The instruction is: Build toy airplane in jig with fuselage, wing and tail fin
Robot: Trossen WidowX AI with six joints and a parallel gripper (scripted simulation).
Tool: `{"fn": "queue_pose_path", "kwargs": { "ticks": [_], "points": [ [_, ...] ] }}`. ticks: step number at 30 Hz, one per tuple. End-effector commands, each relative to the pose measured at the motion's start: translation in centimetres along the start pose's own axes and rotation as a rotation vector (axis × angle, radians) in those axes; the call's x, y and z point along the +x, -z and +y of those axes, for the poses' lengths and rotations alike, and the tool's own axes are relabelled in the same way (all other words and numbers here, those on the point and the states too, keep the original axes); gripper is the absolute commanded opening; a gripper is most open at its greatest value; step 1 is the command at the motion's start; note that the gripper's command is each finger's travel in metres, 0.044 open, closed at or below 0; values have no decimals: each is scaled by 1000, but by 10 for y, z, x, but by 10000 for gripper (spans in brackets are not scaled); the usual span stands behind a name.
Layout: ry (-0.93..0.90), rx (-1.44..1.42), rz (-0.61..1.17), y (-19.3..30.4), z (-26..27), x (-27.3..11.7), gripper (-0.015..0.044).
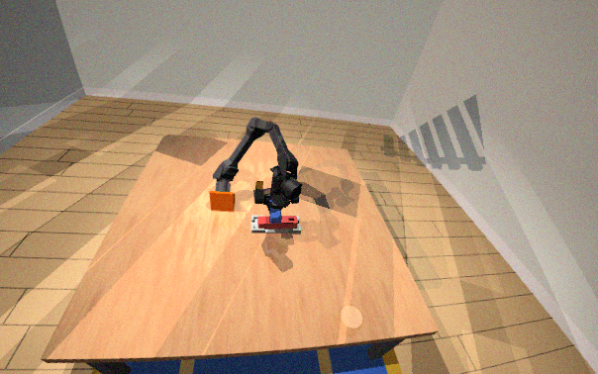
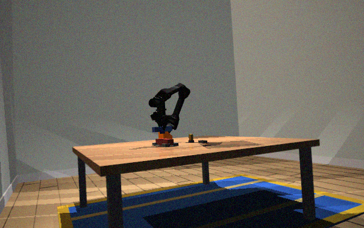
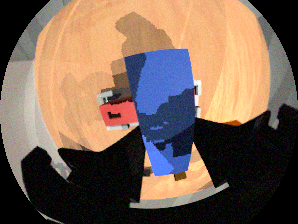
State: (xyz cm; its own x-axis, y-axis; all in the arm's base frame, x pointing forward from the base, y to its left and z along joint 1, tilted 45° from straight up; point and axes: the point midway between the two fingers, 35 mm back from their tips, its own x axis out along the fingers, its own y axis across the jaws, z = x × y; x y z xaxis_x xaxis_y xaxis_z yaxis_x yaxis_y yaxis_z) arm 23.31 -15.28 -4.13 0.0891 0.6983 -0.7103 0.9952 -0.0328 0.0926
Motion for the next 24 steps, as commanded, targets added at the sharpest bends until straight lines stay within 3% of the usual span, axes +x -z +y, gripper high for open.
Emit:
{"fn": "queue_pose_path", "kwargs": {
  "ticks": [1, 24],
  "points": [
    [2, 4, -4, -1, -1, 0, 195],
    [2, 4, -3, -3, -1, 27, 195]
  ]
}}
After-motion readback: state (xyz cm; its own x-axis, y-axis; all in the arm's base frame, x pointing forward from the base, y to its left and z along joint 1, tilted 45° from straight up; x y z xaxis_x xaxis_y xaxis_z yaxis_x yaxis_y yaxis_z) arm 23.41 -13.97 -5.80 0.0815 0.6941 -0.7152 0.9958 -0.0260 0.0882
